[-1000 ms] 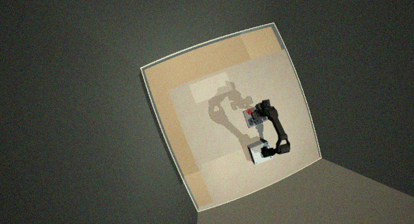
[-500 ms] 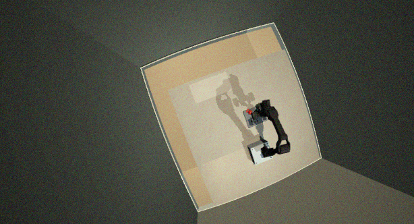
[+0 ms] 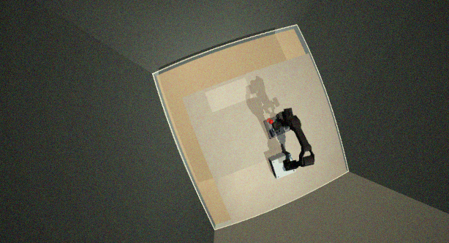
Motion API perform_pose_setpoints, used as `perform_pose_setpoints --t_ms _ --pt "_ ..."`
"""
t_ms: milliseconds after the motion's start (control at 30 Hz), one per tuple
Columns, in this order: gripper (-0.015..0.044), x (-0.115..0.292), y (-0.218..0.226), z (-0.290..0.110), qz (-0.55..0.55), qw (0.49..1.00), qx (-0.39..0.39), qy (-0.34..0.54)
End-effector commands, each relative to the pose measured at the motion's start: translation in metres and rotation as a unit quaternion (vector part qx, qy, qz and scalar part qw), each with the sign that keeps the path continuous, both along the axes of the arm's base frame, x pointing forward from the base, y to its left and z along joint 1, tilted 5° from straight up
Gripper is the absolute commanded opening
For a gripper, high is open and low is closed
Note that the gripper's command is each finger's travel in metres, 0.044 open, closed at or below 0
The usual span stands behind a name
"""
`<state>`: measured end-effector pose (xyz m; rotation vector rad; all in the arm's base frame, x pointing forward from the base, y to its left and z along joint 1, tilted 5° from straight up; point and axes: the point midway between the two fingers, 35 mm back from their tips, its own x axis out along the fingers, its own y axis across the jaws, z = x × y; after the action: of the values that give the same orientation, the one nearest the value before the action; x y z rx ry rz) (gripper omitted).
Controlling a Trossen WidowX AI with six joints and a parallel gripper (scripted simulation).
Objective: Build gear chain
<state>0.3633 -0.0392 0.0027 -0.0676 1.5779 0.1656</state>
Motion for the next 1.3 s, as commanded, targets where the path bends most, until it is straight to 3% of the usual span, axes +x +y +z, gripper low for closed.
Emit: perform_pose_setpoints --t_ms 0,800,1267 --pt "0.0000 -0.002 0.000 -0.008 0.017 1.000 -0.001 0.003" --pt "0.0000 -0.003 0.001 -0.035 -0.124 0.992 -0.004 0.012" --pt "0.0000 -0.003 0.002 -0.038 -0.029 1.000 -0.002 0.006"
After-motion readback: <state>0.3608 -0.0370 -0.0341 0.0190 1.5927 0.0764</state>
